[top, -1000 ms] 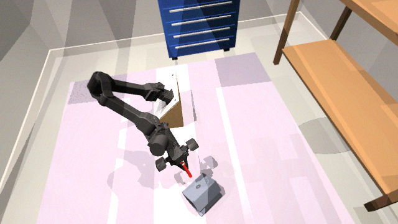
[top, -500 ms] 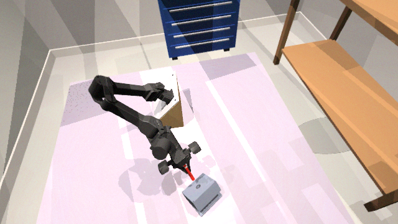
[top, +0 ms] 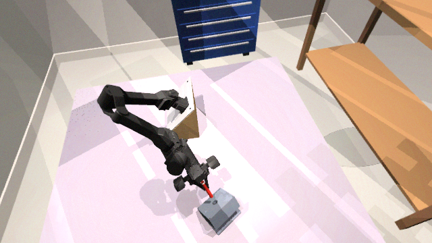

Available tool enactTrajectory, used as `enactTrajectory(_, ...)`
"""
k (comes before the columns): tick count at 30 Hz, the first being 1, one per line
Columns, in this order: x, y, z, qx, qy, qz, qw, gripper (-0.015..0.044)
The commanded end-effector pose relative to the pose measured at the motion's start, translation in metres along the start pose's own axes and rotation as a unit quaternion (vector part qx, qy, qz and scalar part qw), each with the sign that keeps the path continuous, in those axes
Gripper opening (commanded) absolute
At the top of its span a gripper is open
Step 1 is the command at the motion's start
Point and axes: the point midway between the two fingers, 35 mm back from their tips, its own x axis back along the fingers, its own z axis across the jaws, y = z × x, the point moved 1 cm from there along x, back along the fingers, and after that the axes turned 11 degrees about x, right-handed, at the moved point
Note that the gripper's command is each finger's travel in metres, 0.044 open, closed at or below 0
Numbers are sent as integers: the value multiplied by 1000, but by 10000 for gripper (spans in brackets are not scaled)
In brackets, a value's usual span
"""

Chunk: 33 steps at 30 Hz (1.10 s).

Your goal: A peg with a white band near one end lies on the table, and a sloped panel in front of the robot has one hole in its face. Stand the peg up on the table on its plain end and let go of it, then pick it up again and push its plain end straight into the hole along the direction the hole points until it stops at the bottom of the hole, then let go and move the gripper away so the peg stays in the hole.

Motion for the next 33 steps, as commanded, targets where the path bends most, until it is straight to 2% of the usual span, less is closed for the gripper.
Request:
enactTrajectory(1, -4, 1, 0, 1, 0, -2, 1000, 0)
enactTrajectory(15, -22, 1, 0, 0, 0, -3, 1000, 0)
enactTrajectory(33, -19, -1, 1, -1, 1, 1, 1000, 0)
